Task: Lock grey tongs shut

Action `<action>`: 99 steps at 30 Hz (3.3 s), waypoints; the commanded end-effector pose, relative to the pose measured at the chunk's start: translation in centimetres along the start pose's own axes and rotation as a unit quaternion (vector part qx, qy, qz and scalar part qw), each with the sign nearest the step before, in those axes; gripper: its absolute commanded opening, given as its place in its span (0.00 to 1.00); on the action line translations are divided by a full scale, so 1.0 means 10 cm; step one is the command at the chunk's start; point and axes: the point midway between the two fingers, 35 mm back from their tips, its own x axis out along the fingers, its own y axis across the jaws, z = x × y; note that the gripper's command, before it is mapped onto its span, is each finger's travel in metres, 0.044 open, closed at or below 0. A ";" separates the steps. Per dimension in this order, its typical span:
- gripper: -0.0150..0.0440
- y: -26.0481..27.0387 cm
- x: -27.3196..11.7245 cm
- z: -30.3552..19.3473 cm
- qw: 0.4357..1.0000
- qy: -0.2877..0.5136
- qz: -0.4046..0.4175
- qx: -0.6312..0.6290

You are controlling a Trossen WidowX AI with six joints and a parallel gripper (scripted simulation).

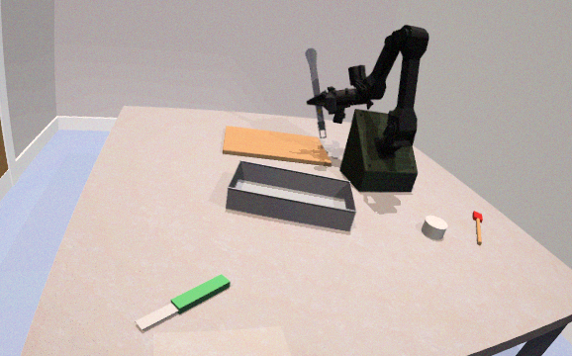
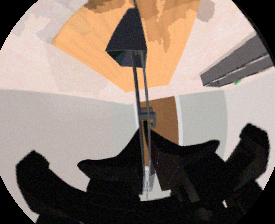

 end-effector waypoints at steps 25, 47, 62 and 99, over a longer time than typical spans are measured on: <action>0.00 0.29 0.34 0.03 0.989 -0.149 0.015 0.011; 0.00 0.31 0.49 0.02 0.934 -0.356 0.019 0.013; 0.00 0.13 0.40 -0.09 0.868 -0.496 0.008 0.002; 0.00 -0.02 0.43 0.03 0.824 -0.567 -0.002 -0.006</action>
